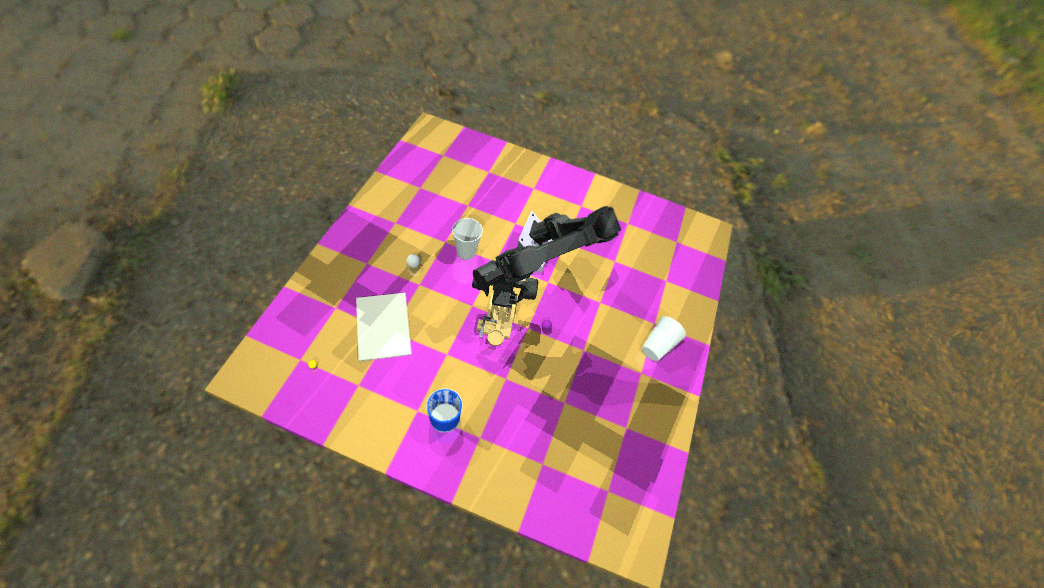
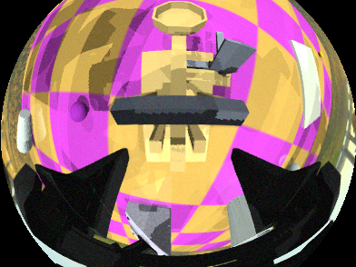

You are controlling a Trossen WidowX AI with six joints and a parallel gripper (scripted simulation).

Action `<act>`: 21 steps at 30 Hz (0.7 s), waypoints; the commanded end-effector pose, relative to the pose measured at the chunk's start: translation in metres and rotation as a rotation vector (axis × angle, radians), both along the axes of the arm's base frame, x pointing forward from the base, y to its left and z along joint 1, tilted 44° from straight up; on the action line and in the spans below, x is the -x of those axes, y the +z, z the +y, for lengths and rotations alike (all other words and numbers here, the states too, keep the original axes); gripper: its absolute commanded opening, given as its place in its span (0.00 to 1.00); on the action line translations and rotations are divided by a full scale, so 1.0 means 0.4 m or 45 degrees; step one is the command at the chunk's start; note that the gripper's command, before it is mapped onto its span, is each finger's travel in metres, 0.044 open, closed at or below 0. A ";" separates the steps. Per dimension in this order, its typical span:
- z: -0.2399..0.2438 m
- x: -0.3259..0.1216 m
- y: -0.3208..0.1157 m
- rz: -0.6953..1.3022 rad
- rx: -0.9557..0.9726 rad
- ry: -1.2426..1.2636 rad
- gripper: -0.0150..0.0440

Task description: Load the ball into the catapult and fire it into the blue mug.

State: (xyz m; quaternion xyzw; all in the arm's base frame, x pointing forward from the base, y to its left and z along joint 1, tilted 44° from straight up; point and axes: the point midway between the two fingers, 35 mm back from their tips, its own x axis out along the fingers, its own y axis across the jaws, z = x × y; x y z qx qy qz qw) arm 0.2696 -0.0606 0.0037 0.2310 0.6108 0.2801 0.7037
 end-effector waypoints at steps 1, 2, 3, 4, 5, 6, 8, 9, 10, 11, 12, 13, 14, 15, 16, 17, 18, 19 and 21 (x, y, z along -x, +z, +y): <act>0.017 0.002 -0.013 0.011 -0.010 0.003 1.00; 0.020 0.002 -0.016 0.011 -0.010 0.003 1.00; 0.023 0.002 -0.019 0.011 -0.010 0.003 1.00; 0.026 0.001 -0.022 0.011 -0.010 0.003 1.00; 0.029 0.001 -0.025 0.011 -0.011 0.003 1.00; 0.032 0.001 -0.028 0.011 -0.011 0.003 1.00; 0.037 0.000 -0.034 0.011 -0.011 0.003 1.00; 0.040 0.000 -0.036 0.010 -0.011 0.003 1.00; 0.043 0.000 -0.039 0.010 -0.011 0.003 1.00; 0.046 -0.001 -0.042 0.010 -0.012 0.003 1.00; 0.049 -0.001 -0.045 0.010 -0.012 0.003 1.00; 0.052 -0.001 -0.048 0.010 -0.012 0.003 1.00; 0.055 -0.001 -0.050 0.010 -0.012 0.003 1.00; 0.057 -0.001 -0.053 0.010 -0.012 0.003 1.00; 0.060 -0.001 -0.056 0.010 -0.013 0.003 1.00; 0.063 -0.001 -0.059 0.010 -0.013 0.003 1.00; 0.066 -0.001 -0.061 0.010 -0.013 0.003 1.00; 0.069 -0.001 -0.064 0.010 -0.014 0.004 1.00; 0.073 -0.001 -0.068 0.010 -0.014 0.004 1.00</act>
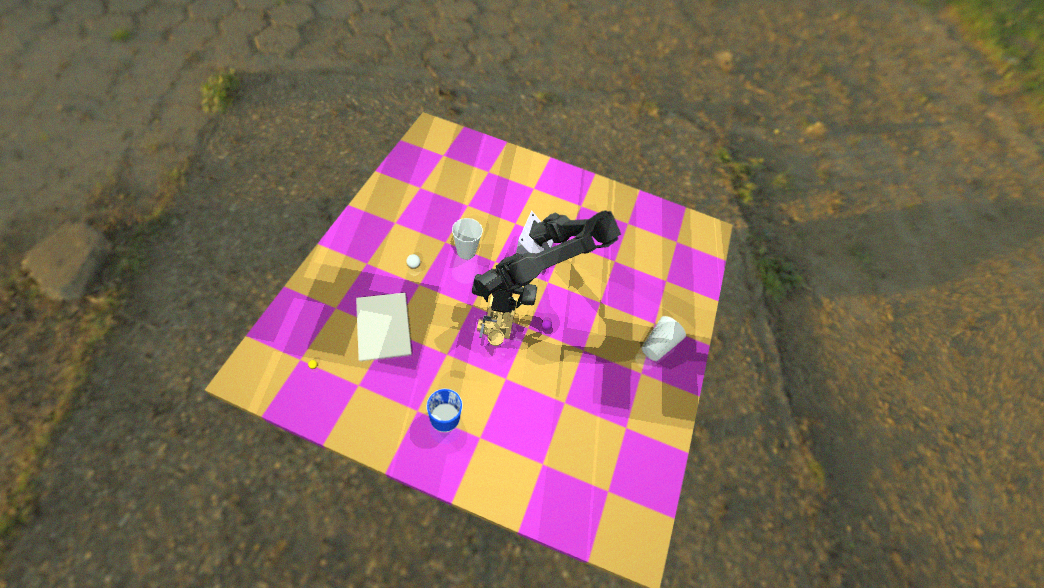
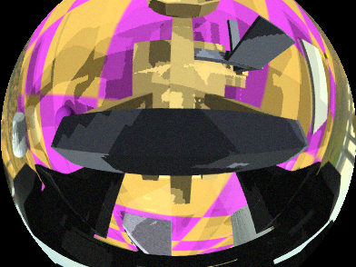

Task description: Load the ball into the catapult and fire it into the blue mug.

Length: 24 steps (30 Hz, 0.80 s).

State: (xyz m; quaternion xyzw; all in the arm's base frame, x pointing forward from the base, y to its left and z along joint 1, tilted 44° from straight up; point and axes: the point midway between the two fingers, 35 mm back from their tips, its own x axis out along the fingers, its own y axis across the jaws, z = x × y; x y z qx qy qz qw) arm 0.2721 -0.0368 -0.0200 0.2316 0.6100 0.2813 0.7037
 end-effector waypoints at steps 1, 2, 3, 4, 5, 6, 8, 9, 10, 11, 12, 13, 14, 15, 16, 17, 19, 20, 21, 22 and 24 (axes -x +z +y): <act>0.014 0.005 -0.009 0.012 -0.010 0.003 1.00; 0.014 0.005 -0.009 0.012 -0.010 0.003 1.00; 0.014 0.005 -0.009 0.012 -0.010 0.003 1.00; 0.005 0.001 -0.005 0.003 -0.002 0.002 0.96; 0.005 0.001 -0.005 0.003 -0.002 0.002 0.91; 0.005 0.001 -0.005 0.003 -0.002 0.002 0.87; 0.005 0.001 -0.005 0.003 -0.002 0.002 0.78; 0.005 0.001 -0.005 0.003 -0.002 0.002 0.73; 0.005 0.001 -0.005 0.003 -0.002 0.002 0.69; 0.005 0.001 -0.005 0.003 -0.002 0.002 0.64; 0.005 0.001 -0.005 0.003 -0.002 0.002 0.60; 0.005 0.001 -0.005 0.003 -0.002 0.002 0.56; 0.005 0.001 -0.005 0.003 -0.002 0.002 0.54; 0.005 0.001 -0.005 0.003 -0.002 0.002 0.53; 0.005 0.001 -0.005 0.003 -0.002 0.002 0.52; 0.005 0.001 -0.005 0.003 -0.002 0.002 0.51; 0.005 0.001 -0.005 0.003 -0.002 0.002 0.49; 0.005 0.001 -0.005 0.003 -0.002 0.002 0.48; 0.000 0.001 0.000 0.003 -0.002 0.002 0.43; -0.014 0.002 0.014 0.003 -0.001 0.001 0.39; -0.062 0.009 0.065 0.005 -0.002 0.001 0.30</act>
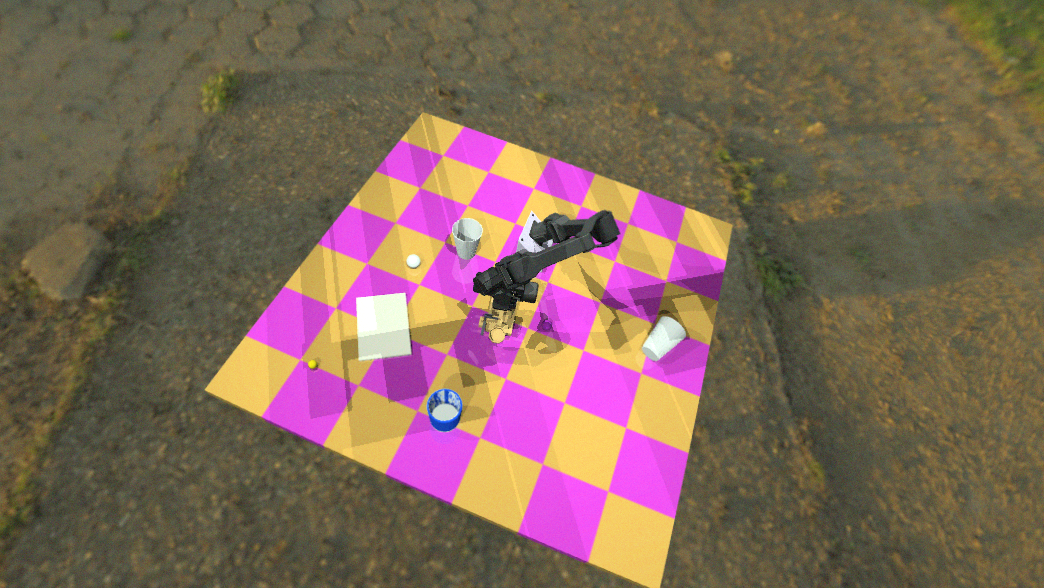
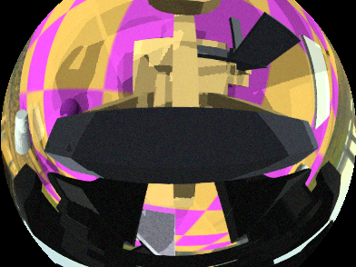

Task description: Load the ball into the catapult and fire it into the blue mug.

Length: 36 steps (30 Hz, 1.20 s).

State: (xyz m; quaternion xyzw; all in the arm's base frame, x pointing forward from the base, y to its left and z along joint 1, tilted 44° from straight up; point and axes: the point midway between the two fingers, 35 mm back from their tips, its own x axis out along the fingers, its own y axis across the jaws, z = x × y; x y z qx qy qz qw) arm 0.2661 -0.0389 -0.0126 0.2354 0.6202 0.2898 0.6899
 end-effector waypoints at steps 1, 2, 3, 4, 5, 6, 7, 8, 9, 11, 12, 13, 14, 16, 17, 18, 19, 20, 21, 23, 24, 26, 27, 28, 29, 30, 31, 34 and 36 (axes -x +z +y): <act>-0.070 -0.003 0.062 -0.032 0.017 -0.024 0.25; -0.075 -0.002 0.068 -0.032 0.017 -0.024 0.25; -0.075 -0.002 0.068 -0.032 0.017 -0.024 0.25; -0.075 -0.003 0.068 -0.037 0.017 -0.019 0.25; -0.075 -0.005 0.068 -0.052 0.019 -0.003 0.25; -0.076 -0.008 0.067 -0.078 0.022 0.024 0.25; -0.077 -0.012 0.067 -0.106 0.025 0.055 0.25; -0.078 -0.016 0.066 -0.137 0.029 0.087 0.25; -0.079 -0.021 0.066 -0.167 0.032 0.119 0.25; -0.082 -0.029 0.065 -0.228 0.039 0.183 0.25; -0.083 -0.033 0.064 -0.258 0.042 0.216 0.25; -0.084 -0.038 0.063 -0.288 0.045 0.248 0.25; -0.085 -0.042 0.062 -0.319 0.049 0.280 0.25; -0.088 -0.051 0.060 -0.379 0.056 0.345 0.25; -0.090 -0.056 0.059 -0.410 0.059 0.377 0.25; -0.091 -0.061 0.058 -0.440 0.062 0.409 0.25; -0.093 -0.065 0.057 -0.470 0.065 0.441 0.25; -0.095 -0.070 0.055 -0.501 0.069 0.474 0.25; -0.097 -0.075 0.054 -0.531 0.072 0.506 0.25; -0.101 -0.085 0.051 -0.592 0.079 0.570 0.25; -0.103 -0.090 0.049 -0.622 0.082 0.603 0.25; -0.108 -0.101 0.045 -0.683 0.089 0.667 0.25; -0.110 -0.107 0.042 -0.713 0.092 0.699 0.25; -0.113 -0.113 0.040 -0.743 0.095 0.732 0.25; -0.117 -0.120 0.037 -0.774 0.098 0.764 0.25; -0.120 -0.126 0.034 -0.804 0.102 0.796 0.25; -0.123 -0.133 0.031 -0.828 0.104 0.822 0.25; -0.132 -0.150 0.023 -0.876 0.110 0.873 0.25; -0.133 -0.152 0.022 -0.880 0.110 0.877 0.25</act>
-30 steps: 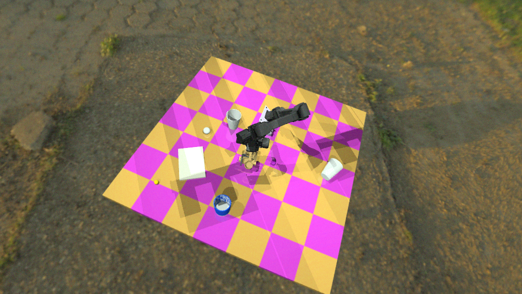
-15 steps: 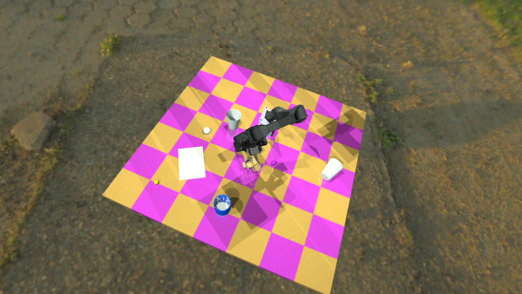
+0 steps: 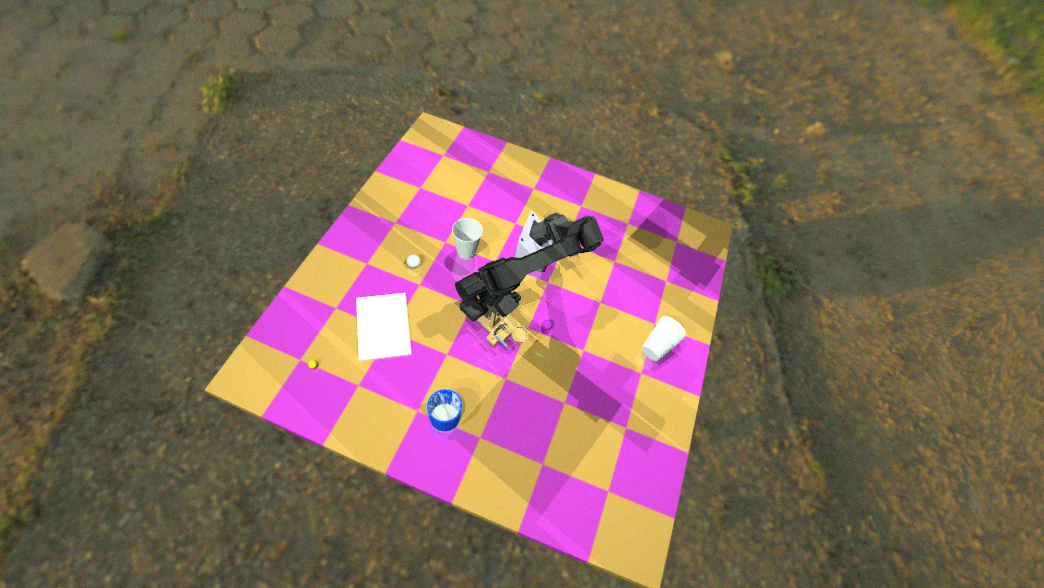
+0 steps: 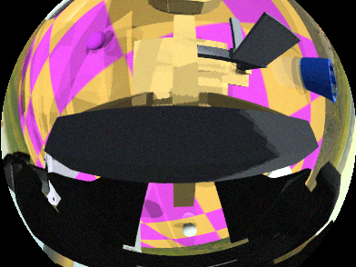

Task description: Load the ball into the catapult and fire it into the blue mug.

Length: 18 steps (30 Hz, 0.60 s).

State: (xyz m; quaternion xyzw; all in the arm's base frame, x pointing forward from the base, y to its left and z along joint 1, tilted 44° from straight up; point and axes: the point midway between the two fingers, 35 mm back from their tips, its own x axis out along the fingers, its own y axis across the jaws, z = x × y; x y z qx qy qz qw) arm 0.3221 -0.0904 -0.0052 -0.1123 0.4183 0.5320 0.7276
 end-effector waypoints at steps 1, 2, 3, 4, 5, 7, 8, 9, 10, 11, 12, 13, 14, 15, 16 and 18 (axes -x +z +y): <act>-0.005 -0.012 0.003 -0.033 0.000 0.021 0.25; -0.005 -0.012 0.003 -0.033 0.000 0.021 0.25; -0.005 -0.012 0.003 -0.033 0.000 0.021 0.25; -0.005 -0.012 0.003 -0.033 0.000 0.021 0.25; -0.003 -0.013 0.001 -0.033 0.000 0.021 0.25; 0.001 -0.014 -0.004 -0.033 0.000 0.021 0.25; 0.004 -0.015 -0.007 -0.033 0.000 0.021 0.25; 0.006 -0.016 -0.010 -0.033 0.000 0.021 0.25; 0.009 -0.016 -0.013 -0.033 0.000 0.021 0.25; 0.012 -0.017 -0.016 -0.033 0.000 0.021 0.25; 0.014 -0.018 -0.019 -0.033 0.000 0.021 0.25; 0.017 -0.018 -0.022 -0.033 0.000 0.021 0.25; 0.020 -0.019 -0.025 -0.033 0.000 0.021 0.25; 0.023 -0.020 -0.028 -0.033 0.000 0.021 0.25; 0.025 -0.020 -0.031 -0.034 0.000 0.021 0.25; 0.031 -0.021 -0.037 -0.034 0.000 0.021 0.25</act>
